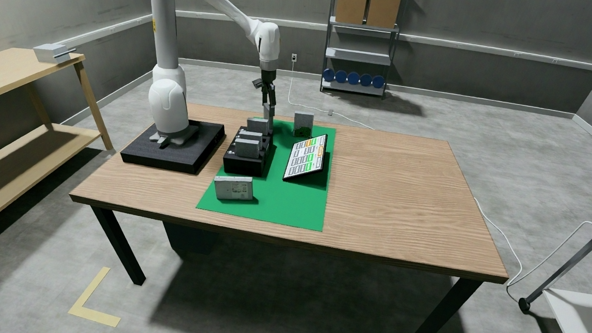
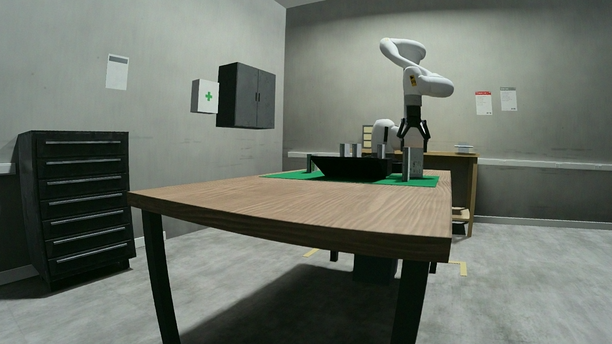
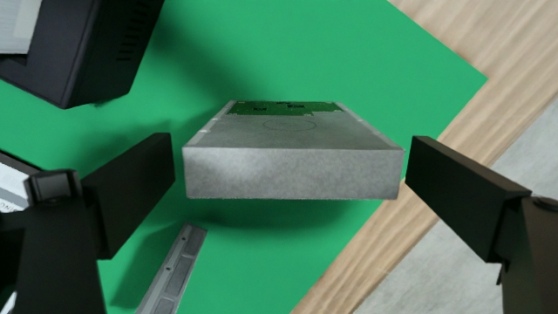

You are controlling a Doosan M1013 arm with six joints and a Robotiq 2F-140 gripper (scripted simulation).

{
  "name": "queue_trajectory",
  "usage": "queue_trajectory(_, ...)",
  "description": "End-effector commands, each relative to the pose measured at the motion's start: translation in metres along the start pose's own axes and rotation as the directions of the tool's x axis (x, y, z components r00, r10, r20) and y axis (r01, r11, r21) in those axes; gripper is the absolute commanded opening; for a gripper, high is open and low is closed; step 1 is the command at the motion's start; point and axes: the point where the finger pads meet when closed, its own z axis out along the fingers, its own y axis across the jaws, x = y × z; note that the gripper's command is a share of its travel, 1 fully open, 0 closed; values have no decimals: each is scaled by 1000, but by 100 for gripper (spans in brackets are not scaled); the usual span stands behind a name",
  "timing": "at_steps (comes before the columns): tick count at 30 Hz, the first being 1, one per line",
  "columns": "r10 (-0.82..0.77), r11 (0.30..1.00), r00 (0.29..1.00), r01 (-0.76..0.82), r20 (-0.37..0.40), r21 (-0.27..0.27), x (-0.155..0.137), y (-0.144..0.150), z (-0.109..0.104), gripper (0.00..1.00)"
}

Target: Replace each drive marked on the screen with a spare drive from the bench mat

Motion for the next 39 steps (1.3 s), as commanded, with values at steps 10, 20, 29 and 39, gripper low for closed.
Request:
queue_trajectory(10, 0, 1000, 1000, 0, 1, 0, -1, 0, 22, 89)
queue_trajectory(20, 0, 1000, 1000, 0, 1, 0, -1, 0, 32, 89)
queue_trajectory(29, 0, 1000, 1000, 0, 1, 0, -1, 0, 35, 89)
queue_trajectory(39, 0, 1000, 1000, 0, 1, 0, -1, 0, 35, 89)
